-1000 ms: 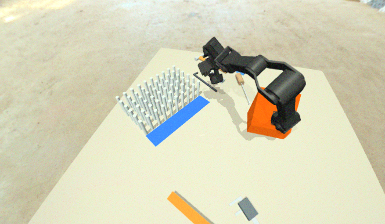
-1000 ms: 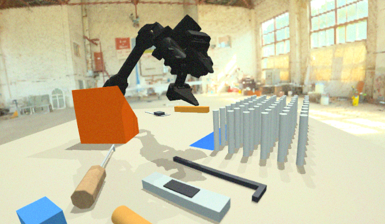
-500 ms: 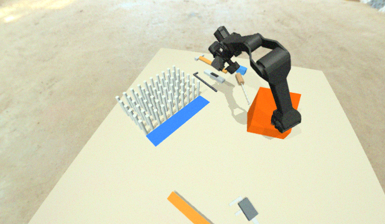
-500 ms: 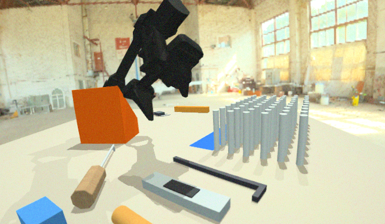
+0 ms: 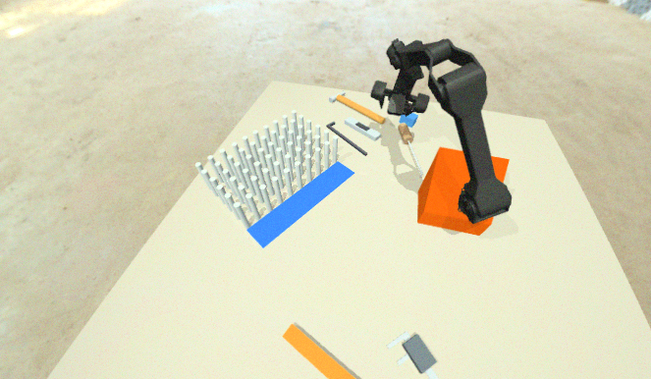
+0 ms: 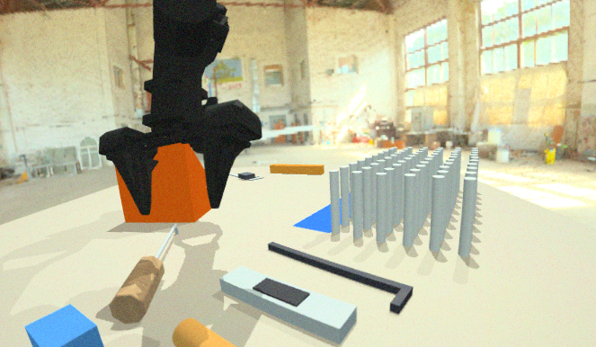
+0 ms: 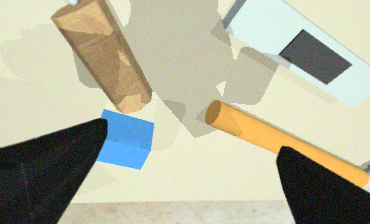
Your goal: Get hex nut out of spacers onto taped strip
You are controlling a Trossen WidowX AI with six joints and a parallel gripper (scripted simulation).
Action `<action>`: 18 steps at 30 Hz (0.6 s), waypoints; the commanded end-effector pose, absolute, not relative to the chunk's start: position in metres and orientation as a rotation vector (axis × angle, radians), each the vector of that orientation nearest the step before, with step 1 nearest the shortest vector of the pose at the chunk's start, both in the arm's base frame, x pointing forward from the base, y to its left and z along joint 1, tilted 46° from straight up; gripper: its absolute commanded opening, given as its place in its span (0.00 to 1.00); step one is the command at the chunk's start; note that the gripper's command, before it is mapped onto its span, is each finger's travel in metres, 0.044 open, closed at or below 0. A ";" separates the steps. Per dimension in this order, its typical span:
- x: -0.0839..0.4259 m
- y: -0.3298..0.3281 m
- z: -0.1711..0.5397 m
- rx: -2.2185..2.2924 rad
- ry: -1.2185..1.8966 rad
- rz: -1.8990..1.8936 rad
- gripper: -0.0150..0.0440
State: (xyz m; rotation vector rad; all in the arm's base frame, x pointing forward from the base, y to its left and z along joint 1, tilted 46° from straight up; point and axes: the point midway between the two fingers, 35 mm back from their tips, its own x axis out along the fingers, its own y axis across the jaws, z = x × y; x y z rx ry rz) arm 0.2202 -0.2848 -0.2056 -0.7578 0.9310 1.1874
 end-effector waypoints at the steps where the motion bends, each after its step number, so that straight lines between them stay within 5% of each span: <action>1: 0.160 -0.280 -0.240 -0.846 0.549 1.467 1.00; 18: 0.147 -0.275 -0.245 -0.867 0.432 1.508 1.00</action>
